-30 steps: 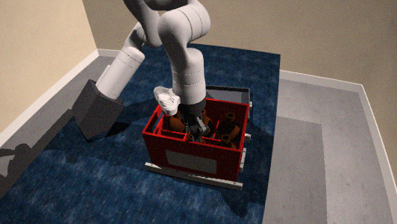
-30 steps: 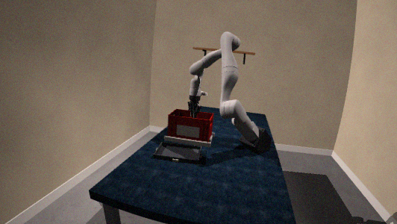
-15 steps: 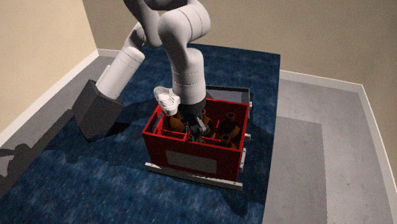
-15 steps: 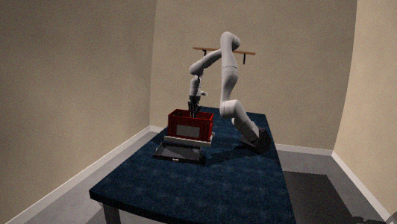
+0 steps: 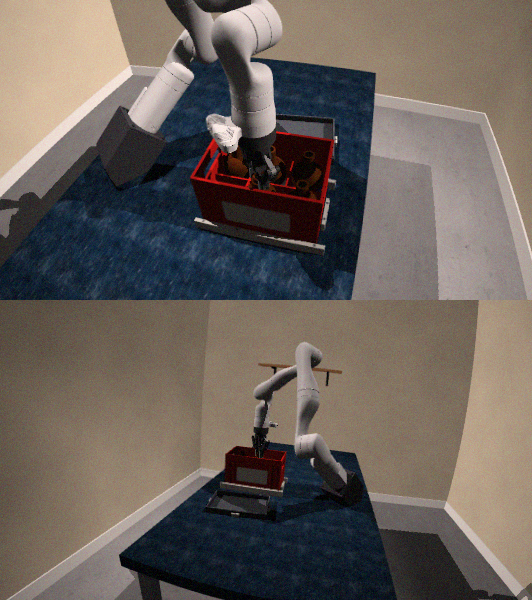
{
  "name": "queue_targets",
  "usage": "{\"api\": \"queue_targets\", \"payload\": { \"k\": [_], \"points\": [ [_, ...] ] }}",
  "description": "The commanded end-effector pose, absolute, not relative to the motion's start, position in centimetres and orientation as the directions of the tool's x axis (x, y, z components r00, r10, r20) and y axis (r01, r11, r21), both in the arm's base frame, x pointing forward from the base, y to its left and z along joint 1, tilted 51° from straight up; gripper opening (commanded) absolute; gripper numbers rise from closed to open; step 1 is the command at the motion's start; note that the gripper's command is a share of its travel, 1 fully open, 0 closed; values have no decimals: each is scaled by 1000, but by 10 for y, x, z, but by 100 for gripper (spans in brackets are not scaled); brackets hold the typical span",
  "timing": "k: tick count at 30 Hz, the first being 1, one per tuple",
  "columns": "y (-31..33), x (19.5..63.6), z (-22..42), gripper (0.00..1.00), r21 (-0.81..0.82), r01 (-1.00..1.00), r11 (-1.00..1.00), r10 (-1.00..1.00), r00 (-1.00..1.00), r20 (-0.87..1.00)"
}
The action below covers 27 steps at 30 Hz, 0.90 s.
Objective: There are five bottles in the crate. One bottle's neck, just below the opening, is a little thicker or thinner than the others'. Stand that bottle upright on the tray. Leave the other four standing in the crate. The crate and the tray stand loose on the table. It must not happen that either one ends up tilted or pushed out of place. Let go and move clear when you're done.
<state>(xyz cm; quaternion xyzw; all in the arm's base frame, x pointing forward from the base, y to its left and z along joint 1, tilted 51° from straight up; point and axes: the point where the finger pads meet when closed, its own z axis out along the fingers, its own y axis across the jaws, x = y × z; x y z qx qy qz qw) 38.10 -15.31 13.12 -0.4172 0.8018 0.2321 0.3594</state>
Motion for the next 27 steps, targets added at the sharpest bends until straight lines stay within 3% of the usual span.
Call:
{"api": "queue_targets", "payload": {
  "k": [1,27],
  "points": [
    [-156,381,133,0,71,-834,547,-502,-395,-769],
    [-172,371,151,0,71,-834,547,-502,-395,-769]
  ]
}}
